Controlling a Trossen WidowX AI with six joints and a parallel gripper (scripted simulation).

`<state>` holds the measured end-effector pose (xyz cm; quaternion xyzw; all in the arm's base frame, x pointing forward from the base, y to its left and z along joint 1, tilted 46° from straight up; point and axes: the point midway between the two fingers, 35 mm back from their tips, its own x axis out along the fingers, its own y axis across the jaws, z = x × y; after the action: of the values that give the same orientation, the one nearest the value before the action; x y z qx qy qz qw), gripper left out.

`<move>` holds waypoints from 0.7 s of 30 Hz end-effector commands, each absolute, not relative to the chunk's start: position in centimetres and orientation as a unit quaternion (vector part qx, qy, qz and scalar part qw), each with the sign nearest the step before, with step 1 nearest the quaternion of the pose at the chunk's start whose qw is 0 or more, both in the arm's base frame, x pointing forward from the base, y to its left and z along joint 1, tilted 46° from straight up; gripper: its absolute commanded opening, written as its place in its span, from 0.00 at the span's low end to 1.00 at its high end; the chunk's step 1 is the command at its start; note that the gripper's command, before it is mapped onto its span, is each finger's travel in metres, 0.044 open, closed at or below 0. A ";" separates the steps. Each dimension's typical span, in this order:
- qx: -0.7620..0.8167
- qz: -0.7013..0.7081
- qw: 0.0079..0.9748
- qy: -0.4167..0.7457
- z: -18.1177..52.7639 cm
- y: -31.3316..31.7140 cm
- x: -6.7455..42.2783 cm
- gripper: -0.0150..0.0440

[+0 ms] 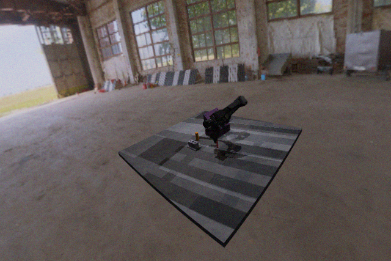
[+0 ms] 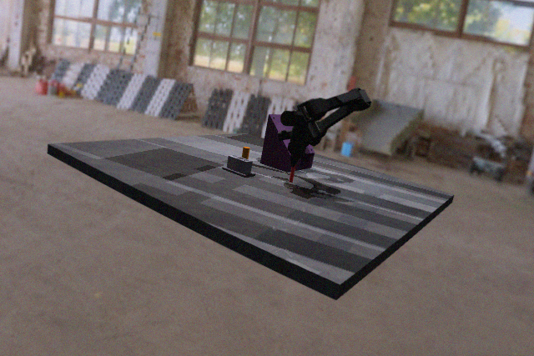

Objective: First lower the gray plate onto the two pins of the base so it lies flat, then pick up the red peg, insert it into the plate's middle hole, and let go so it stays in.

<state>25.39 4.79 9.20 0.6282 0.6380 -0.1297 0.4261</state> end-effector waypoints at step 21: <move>0.630 -0.128 0.420 0.641 7.0 7.3 25.5 0.87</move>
<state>25.64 7.07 7.20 0.6289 0.6389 -0.1277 0.4243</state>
